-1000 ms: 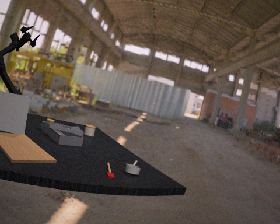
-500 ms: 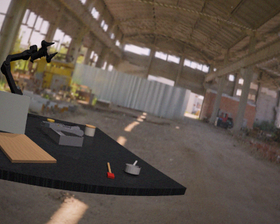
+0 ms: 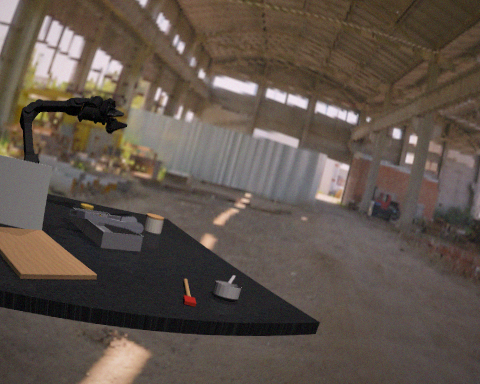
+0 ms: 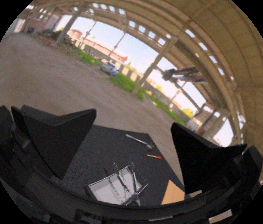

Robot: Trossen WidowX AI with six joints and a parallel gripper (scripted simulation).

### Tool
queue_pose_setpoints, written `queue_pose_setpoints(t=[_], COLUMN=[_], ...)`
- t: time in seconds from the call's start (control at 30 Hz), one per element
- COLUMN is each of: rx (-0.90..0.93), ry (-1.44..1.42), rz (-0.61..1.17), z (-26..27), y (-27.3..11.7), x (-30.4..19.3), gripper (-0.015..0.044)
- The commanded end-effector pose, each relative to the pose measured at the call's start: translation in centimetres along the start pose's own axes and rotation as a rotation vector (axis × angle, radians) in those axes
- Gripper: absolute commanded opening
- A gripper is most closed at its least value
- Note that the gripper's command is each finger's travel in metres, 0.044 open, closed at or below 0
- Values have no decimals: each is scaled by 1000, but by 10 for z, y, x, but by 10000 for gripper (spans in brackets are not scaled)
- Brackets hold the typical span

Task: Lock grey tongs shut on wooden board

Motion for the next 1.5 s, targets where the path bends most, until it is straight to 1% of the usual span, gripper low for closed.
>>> queue_pose_setpoints(t=[0.0, 0.07, 0.27, 0.4, 0.53, 0.67, 0.8, 0.9, 1.0, 1.03, 1.07, 1.47], rx=[-76, -141, -348, -539, -775, -1063, -1405, -1707, -2056, -2138, -2166, -2166], ry=[211, 361, 707, 960, 1223, 1497, 1767, 1961, 2135, 2168, 2178, 2178], rz=[191, 300, 506, 617, 696, 735, 718, 657, 538, 502, 489, 489], z=[-14, -23, -49, -69, -92, -115, -137, -154, -171, -175, -176, -176], y=[44, 66, 106, 127, 143, 154, 162, 165, 168, 168, 168, 168], x=[-35, -56, -100, -130, -159, -187, -213, -232, -249, -253, -254, -254], gripper=[440, 440, 440, 440, 440, 440, 440, 440, 440, 440, 440, 440])
Point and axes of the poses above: the point midway between the two fingers, 35 mm back from their tips, its own y axis out along the fingers, its own z axis across the jaws, x = y × z, the point moved 6 cm from there along -y, back along the fingers, and after that the axes turned 13 degrees about y, right-handed, at the moved point
